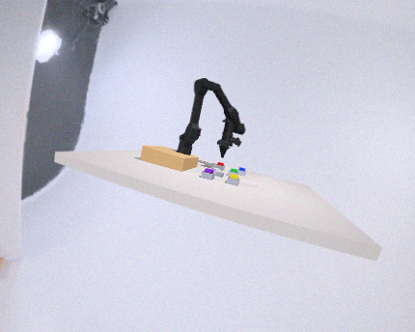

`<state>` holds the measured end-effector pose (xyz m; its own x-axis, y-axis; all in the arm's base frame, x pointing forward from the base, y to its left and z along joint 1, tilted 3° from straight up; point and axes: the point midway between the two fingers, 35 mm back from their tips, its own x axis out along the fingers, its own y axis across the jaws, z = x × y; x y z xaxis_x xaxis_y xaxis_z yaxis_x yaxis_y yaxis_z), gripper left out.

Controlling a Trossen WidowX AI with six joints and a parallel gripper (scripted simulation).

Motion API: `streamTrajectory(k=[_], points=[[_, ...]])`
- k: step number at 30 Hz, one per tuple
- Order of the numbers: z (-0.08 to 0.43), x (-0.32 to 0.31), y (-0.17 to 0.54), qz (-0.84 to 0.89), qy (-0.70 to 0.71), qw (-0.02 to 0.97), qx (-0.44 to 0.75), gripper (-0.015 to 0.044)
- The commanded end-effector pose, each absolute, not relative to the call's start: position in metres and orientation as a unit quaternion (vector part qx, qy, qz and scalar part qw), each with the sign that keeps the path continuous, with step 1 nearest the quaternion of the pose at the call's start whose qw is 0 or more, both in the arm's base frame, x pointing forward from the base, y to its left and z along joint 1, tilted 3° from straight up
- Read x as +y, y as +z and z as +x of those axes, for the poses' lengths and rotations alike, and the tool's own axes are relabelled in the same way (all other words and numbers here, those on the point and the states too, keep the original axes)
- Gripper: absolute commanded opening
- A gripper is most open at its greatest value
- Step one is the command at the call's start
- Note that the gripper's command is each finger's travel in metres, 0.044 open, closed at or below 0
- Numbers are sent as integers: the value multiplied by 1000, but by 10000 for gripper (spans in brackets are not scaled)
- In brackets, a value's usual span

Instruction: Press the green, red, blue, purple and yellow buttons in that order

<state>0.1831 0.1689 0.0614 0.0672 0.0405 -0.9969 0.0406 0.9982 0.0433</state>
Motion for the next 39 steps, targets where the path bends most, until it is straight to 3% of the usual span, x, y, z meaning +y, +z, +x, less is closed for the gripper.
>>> streamTrajectory(k=[1, 39], points=[[183, 168, 53, 29, -3, 730, 683, 20], [185, 169, 22, 29, -3, 730, 683, 20]])
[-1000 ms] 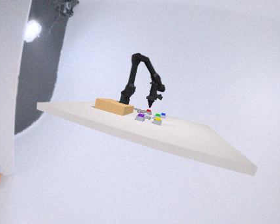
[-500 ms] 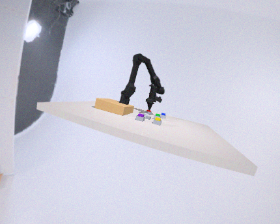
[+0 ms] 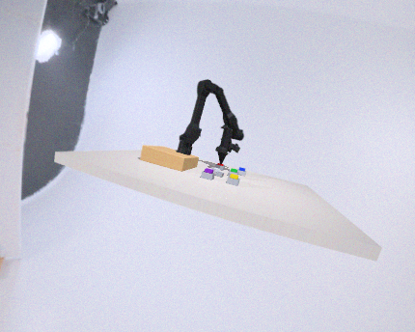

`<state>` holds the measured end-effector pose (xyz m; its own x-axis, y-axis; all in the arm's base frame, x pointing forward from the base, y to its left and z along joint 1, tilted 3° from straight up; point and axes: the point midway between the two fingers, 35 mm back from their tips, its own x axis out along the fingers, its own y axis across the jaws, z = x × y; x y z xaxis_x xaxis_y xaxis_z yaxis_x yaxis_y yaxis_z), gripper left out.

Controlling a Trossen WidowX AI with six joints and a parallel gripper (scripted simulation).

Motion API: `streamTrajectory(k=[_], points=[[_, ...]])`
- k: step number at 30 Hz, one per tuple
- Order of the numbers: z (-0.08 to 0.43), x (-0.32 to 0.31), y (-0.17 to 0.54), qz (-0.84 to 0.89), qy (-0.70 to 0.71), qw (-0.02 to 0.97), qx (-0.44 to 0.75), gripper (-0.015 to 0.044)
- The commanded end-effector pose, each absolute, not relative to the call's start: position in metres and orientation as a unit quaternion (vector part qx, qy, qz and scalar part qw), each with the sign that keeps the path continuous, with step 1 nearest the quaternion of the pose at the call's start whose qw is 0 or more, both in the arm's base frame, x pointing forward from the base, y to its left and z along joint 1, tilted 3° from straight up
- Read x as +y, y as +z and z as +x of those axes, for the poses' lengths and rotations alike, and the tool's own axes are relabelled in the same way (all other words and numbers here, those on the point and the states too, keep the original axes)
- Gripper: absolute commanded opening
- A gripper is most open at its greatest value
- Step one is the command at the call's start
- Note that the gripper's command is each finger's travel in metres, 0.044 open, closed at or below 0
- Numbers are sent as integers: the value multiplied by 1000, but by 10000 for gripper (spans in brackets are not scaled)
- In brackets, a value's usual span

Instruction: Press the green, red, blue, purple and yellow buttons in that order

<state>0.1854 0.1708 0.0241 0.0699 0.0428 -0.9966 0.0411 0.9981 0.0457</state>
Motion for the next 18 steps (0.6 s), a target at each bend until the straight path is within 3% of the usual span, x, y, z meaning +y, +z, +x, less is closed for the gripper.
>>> streamTrajectory(k=[1, 15, 18], points=[[185, 169, 22, 29, -3, 730, 683, 20], [183, 168, 58, 29, -3, 730, 683, 20], [181, 168, 94, 29, -3, 730, 683, 20]])
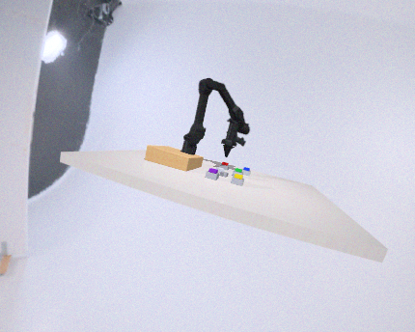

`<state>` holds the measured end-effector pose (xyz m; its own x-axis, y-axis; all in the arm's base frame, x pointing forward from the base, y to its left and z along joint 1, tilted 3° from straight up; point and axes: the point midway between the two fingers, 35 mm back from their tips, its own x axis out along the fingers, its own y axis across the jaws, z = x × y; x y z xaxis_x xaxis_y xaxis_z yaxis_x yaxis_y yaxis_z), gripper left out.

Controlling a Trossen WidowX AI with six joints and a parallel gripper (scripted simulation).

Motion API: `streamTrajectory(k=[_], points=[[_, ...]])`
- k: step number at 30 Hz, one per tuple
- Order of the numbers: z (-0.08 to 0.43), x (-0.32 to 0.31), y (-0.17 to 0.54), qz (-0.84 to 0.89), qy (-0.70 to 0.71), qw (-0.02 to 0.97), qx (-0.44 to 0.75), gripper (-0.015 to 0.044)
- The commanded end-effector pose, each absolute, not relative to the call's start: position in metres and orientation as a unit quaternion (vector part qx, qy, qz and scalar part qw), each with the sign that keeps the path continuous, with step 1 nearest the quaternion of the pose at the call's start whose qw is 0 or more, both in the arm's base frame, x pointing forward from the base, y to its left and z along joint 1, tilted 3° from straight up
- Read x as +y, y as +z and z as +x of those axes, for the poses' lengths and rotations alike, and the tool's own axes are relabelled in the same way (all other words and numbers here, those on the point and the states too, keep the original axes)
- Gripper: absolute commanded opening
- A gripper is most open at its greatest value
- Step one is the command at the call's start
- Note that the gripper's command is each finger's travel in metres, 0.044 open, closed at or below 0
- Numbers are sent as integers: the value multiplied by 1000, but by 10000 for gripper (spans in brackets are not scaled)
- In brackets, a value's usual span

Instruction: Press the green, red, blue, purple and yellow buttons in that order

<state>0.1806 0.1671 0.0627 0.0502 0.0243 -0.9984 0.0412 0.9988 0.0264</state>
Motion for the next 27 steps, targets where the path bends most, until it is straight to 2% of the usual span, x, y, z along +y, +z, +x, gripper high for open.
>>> streamTrajectory(k=[1, 9, 19, 27], points=[[180, 167, 107, 29, -3, 730, 683, 20], [186, 167, 119, 30, -4, 729, 684, 20], [305, 166, 128, 30, -3, 733, 680, 20], [309, 167, 118, 29, -3, 733, 680, 20]])
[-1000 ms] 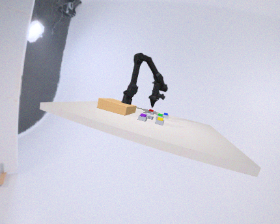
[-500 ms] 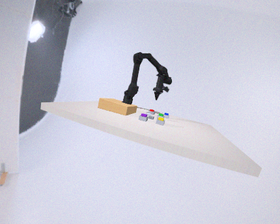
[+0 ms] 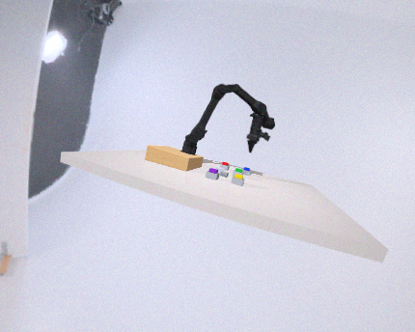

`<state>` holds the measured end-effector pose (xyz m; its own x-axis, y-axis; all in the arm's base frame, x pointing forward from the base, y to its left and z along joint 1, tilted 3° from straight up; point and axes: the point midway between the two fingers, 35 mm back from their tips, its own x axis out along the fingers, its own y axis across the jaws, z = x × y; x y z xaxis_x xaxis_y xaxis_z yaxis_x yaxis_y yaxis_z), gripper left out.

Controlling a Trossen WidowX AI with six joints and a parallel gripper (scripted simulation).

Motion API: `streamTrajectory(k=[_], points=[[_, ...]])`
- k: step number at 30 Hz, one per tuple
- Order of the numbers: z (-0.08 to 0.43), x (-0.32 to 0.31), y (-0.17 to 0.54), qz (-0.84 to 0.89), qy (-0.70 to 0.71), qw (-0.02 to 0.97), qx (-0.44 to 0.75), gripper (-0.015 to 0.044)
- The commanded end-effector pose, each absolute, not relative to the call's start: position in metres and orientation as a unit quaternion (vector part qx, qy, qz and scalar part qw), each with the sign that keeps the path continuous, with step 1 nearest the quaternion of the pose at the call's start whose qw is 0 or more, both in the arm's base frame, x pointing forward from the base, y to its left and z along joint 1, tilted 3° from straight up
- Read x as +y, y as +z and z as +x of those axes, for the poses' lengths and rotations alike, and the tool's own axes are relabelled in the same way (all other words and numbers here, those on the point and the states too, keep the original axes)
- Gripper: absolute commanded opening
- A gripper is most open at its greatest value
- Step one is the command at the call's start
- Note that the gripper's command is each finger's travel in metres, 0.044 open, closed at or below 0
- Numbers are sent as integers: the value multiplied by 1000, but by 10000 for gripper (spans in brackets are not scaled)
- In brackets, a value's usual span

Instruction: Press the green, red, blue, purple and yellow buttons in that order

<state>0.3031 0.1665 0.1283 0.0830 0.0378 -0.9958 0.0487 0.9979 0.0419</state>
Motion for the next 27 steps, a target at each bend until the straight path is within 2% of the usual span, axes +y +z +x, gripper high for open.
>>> streamTrajectory(k=[1, 4, 27], points=[[311, 167, 105, 29, -3, 733, 680, 20], [312, 168, 69, 29, -3, 733, 680, 20], [314, 169, 40, 29, -3, 733, 680, 20]])
